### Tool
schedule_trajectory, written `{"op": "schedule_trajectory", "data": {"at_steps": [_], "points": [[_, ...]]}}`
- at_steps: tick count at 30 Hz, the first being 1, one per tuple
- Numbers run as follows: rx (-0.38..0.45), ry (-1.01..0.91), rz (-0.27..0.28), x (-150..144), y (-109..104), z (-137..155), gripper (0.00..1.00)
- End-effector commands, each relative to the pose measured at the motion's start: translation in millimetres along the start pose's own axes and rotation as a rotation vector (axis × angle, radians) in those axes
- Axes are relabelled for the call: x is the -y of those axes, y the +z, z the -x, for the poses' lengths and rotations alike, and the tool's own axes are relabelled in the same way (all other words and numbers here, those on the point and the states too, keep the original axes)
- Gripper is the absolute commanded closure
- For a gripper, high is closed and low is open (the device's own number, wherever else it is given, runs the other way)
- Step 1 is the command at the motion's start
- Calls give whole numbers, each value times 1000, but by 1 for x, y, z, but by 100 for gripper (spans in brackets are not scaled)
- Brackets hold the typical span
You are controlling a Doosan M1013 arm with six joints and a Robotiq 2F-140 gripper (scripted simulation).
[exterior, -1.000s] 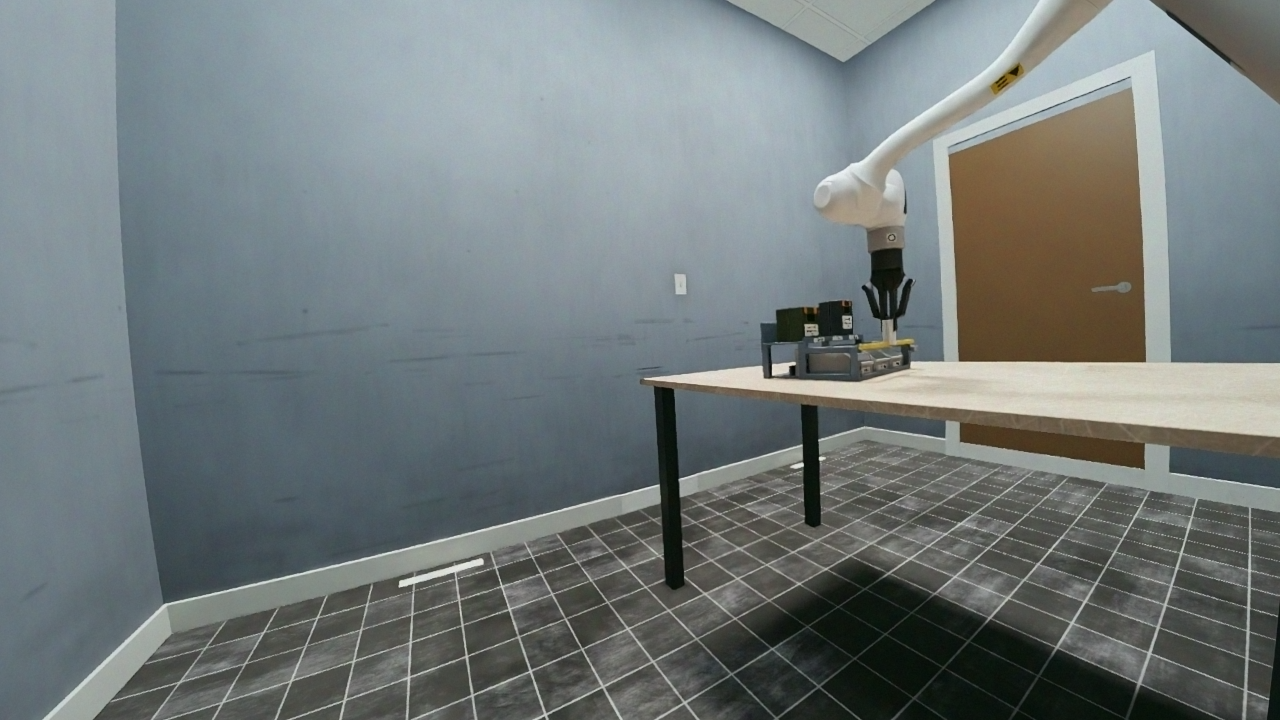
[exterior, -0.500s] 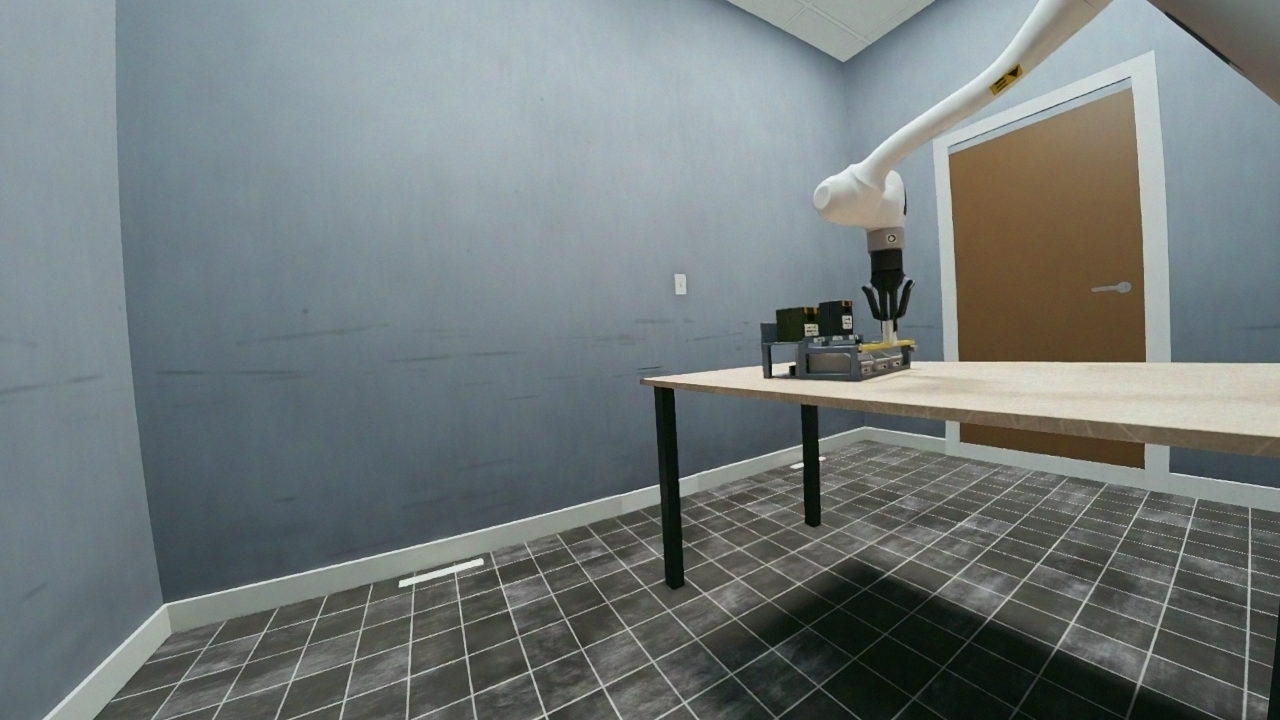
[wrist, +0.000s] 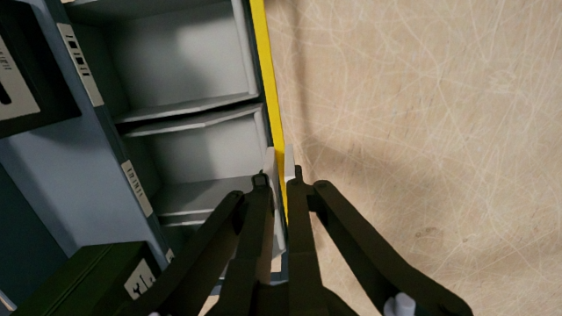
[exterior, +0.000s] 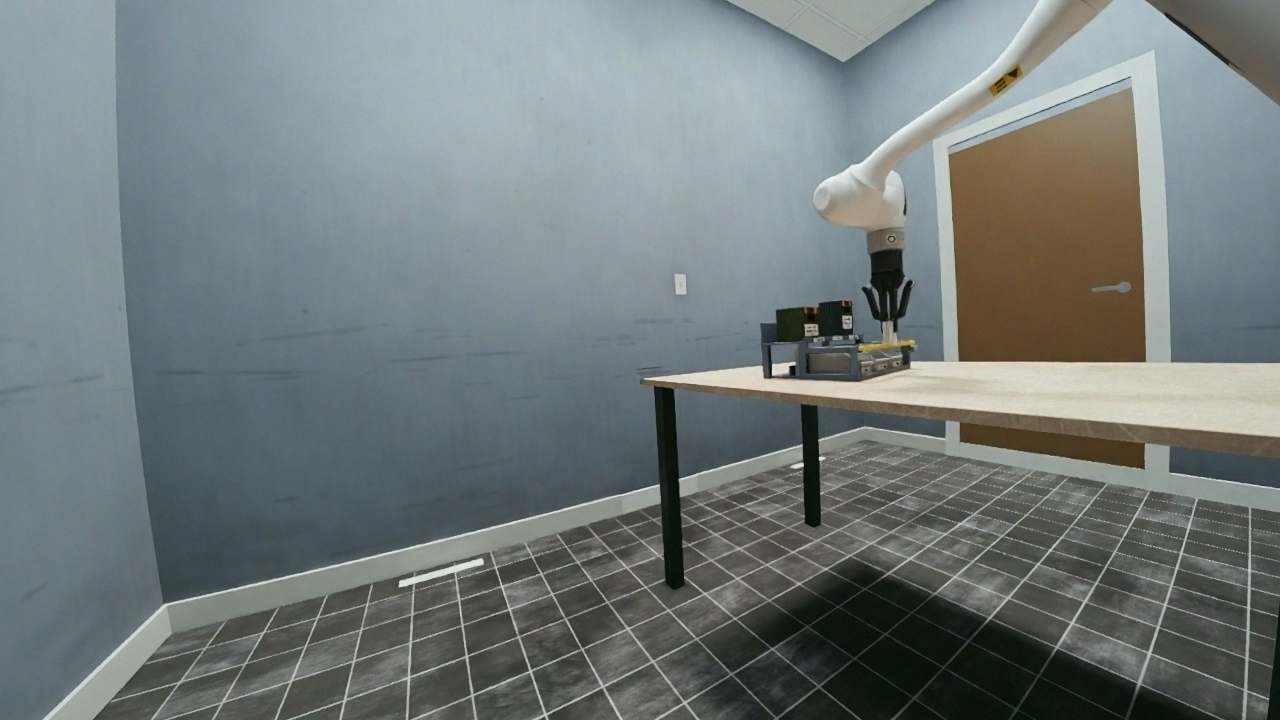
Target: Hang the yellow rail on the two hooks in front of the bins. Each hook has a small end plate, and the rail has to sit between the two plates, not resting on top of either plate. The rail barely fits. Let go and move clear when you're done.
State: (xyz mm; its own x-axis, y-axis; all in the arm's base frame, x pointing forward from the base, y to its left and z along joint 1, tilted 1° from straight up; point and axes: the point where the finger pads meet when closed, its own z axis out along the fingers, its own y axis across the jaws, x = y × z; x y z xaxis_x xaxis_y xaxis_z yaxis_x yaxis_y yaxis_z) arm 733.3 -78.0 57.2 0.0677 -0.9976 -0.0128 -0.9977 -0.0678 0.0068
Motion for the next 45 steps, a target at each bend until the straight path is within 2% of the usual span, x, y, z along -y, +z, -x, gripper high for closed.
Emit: {"op": "schedule_trajectory", "data": {"at_steps": [1,37,45], "points": [[0,0,2,0,4,1,90],[1,0,2,0,3,0,90],[0,0,2,0,10,2,90]]}}
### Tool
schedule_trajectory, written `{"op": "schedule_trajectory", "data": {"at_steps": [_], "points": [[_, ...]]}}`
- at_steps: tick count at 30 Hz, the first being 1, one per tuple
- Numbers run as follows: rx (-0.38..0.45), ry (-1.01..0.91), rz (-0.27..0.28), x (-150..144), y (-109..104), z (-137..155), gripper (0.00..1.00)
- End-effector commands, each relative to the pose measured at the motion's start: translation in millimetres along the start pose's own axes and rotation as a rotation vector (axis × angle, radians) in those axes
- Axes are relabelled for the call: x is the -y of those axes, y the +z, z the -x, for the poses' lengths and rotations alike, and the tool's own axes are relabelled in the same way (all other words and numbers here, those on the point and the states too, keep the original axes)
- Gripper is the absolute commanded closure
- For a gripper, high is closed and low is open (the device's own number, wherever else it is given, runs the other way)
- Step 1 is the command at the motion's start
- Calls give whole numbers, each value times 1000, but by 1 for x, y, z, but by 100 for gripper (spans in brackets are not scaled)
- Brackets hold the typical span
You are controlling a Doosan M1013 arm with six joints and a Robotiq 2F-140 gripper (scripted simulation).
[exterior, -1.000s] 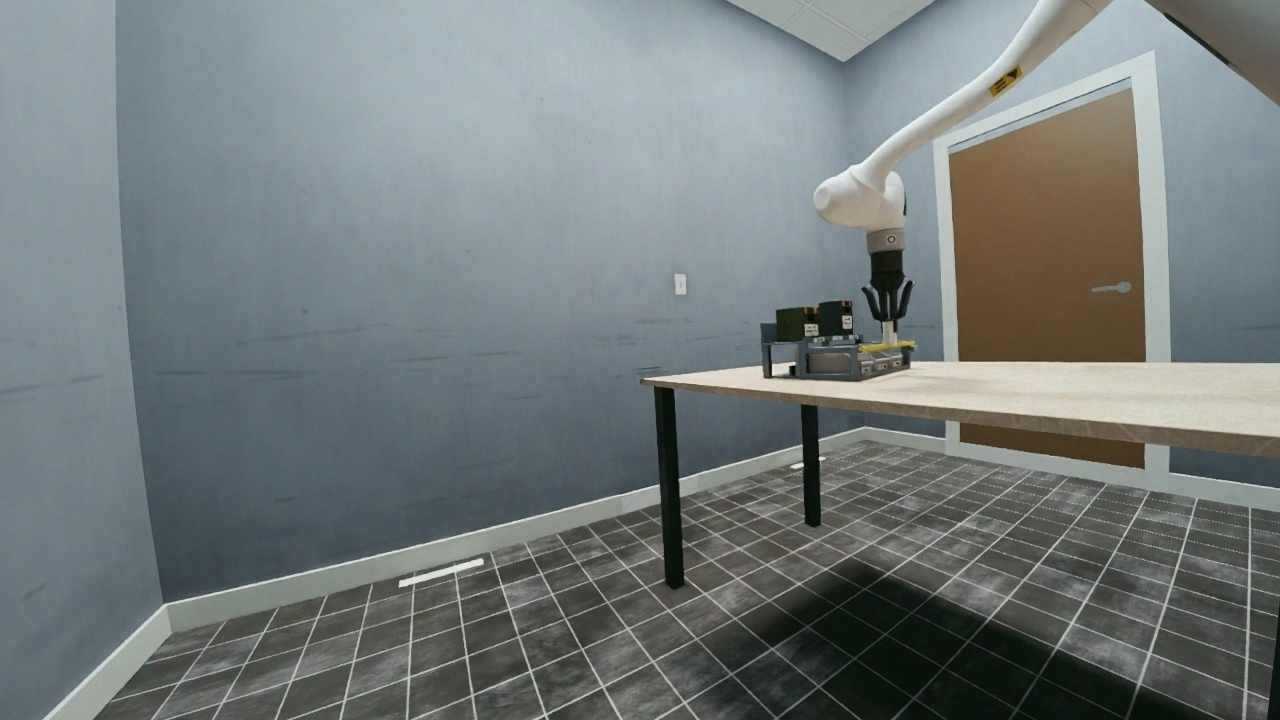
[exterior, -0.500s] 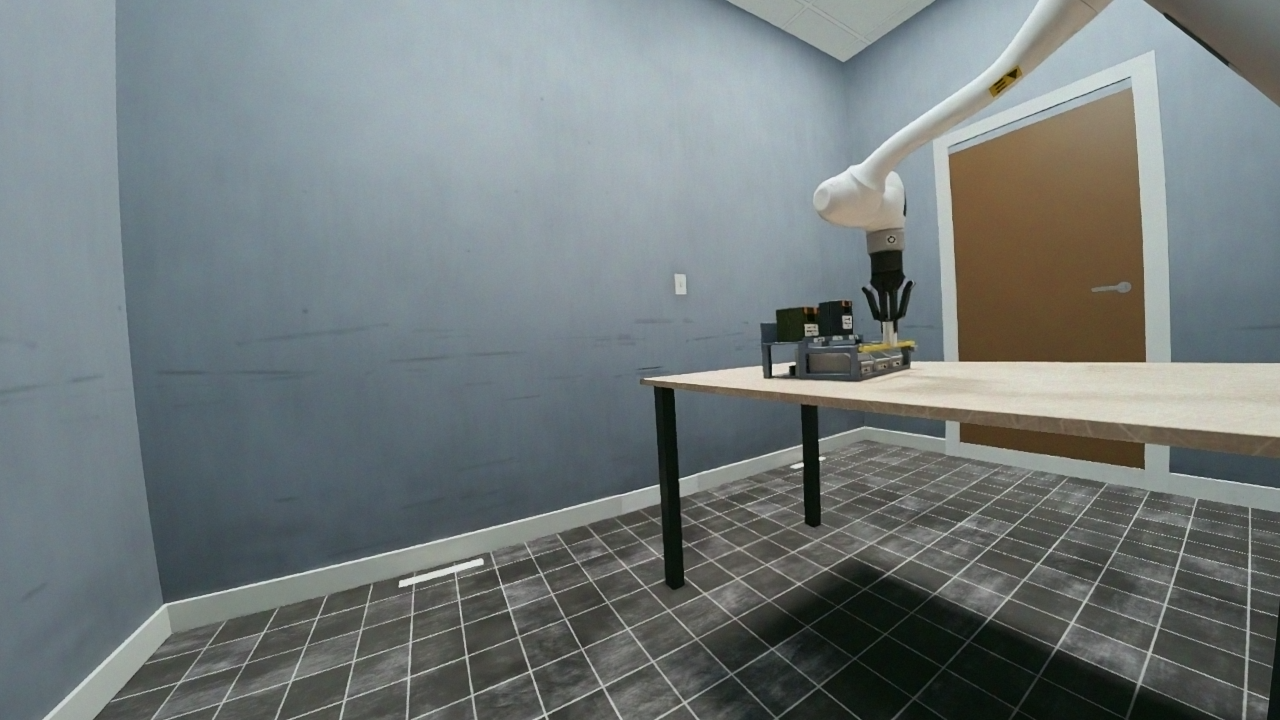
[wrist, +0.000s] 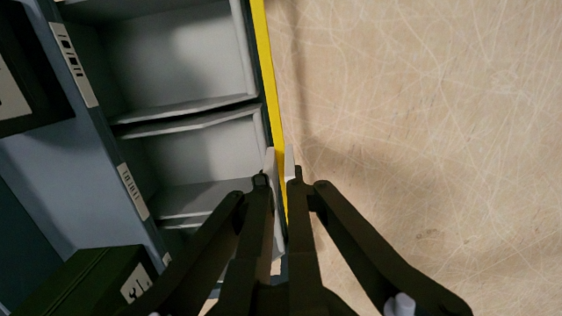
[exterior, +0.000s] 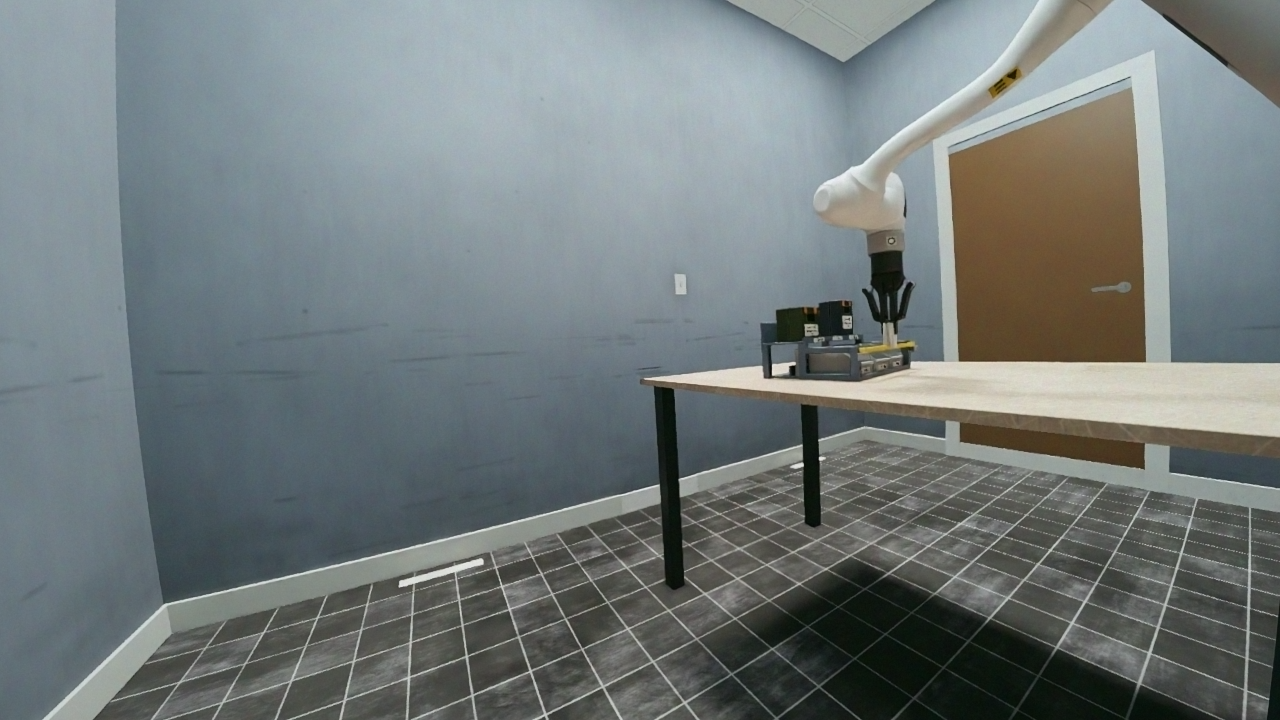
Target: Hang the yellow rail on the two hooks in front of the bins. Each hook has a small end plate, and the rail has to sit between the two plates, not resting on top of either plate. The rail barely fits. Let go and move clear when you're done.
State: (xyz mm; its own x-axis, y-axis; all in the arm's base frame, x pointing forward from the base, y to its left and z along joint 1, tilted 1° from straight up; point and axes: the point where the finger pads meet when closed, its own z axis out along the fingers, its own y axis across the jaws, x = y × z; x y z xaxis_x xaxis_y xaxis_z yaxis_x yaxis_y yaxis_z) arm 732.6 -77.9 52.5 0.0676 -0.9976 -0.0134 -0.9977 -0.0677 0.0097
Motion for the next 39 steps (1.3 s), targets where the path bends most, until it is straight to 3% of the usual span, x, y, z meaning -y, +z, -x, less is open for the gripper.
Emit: {"op": "schedule_trajectory", "data": {"at_steps": [1,39], "points": [[0,0,0,0,6,1,90],[0,0,0,0,10,2,90]]}}
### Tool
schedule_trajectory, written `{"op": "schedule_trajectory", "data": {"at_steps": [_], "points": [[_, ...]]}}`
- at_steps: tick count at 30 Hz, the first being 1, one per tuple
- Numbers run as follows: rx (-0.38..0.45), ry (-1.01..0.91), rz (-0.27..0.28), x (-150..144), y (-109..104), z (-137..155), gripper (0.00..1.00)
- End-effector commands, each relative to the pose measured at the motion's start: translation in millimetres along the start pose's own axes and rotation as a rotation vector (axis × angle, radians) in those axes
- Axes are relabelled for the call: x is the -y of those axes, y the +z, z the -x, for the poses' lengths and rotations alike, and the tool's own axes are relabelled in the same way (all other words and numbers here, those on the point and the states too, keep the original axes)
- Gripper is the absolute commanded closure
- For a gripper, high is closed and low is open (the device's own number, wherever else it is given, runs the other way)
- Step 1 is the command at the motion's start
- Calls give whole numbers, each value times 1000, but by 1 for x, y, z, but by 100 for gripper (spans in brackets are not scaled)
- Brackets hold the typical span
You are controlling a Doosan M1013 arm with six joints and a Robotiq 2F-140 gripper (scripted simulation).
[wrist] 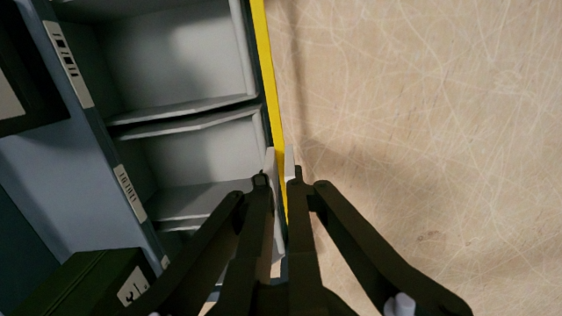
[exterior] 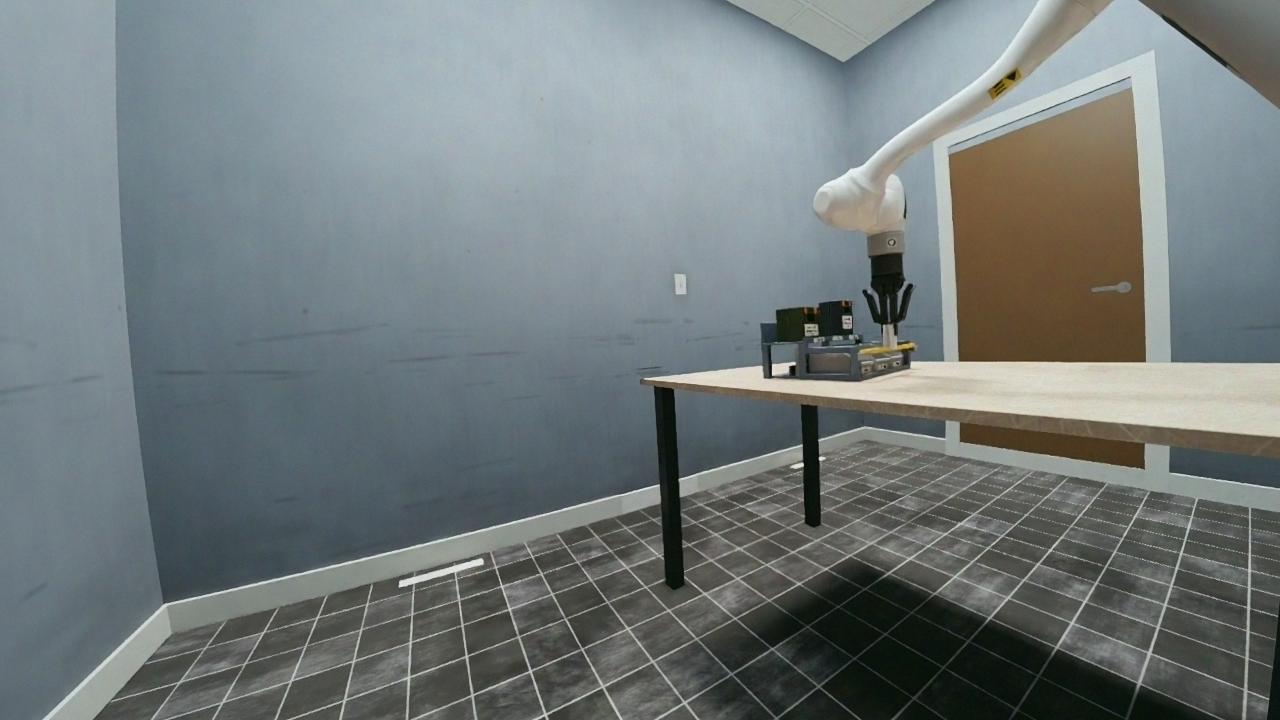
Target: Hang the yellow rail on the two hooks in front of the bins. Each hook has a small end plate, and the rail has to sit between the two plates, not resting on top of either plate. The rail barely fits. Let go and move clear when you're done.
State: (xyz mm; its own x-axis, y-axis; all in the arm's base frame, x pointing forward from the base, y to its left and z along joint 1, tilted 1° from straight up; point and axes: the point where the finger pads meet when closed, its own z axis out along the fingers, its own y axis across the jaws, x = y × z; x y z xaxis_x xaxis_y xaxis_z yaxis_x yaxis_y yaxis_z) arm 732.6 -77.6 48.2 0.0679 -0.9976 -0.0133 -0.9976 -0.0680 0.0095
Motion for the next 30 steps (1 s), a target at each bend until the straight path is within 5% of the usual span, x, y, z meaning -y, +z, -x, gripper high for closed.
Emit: {"op": "schedule_trajectory", "data": {"at_steps": [1,30], "points": [[0,0,0,0,5,2,90],[0,0,0,1,8,3,90]]}}
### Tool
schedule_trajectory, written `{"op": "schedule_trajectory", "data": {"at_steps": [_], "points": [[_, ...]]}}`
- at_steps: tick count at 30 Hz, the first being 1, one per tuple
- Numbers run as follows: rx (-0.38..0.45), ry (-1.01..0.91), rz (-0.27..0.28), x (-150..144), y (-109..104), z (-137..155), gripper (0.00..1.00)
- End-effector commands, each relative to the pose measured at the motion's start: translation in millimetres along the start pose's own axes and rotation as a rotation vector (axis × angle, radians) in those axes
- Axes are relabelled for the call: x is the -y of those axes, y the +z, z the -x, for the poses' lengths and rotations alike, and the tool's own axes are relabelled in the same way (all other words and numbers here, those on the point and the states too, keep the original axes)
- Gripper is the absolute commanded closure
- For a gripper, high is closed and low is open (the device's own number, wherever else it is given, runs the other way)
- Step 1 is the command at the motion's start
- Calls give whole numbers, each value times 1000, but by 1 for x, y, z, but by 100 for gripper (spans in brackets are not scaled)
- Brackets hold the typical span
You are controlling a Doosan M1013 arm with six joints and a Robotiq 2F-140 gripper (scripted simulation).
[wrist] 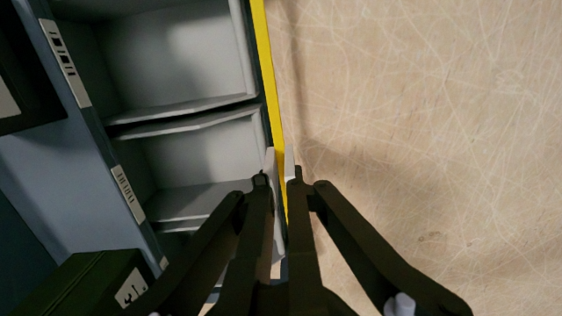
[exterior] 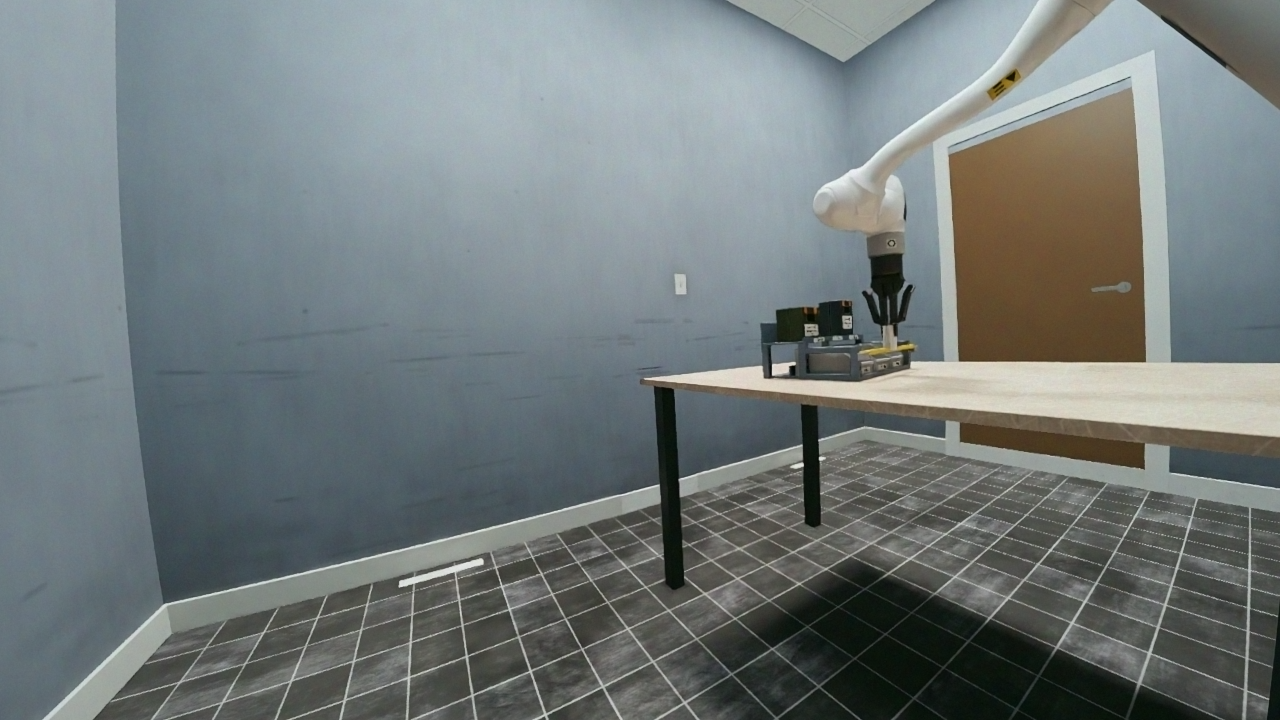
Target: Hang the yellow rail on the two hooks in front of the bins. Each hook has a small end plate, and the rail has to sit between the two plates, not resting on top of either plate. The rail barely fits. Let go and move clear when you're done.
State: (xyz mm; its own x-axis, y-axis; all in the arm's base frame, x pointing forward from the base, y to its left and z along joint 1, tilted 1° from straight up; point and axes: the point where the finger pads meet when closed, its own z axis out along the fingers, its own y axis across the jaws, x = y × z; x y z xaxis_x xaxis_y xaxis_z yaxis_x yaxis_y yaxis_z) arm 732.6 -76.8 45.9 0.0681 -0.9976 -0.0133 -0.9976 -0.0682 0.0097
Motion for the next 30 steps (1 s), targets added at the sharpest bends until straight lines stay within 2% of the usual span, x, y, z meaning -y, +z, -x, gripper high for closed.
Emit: {"op": "schedule_trajectory", "data": {"at_steps": [1,8,12,25,30], "points": [[0,0,0,0,5,2,90],[0,0,0,0,1,1,90],[0,0,0,1,7,2,90],[0,0,0,0,3,1,90],[0,0,0,1,7,3,90]]}}
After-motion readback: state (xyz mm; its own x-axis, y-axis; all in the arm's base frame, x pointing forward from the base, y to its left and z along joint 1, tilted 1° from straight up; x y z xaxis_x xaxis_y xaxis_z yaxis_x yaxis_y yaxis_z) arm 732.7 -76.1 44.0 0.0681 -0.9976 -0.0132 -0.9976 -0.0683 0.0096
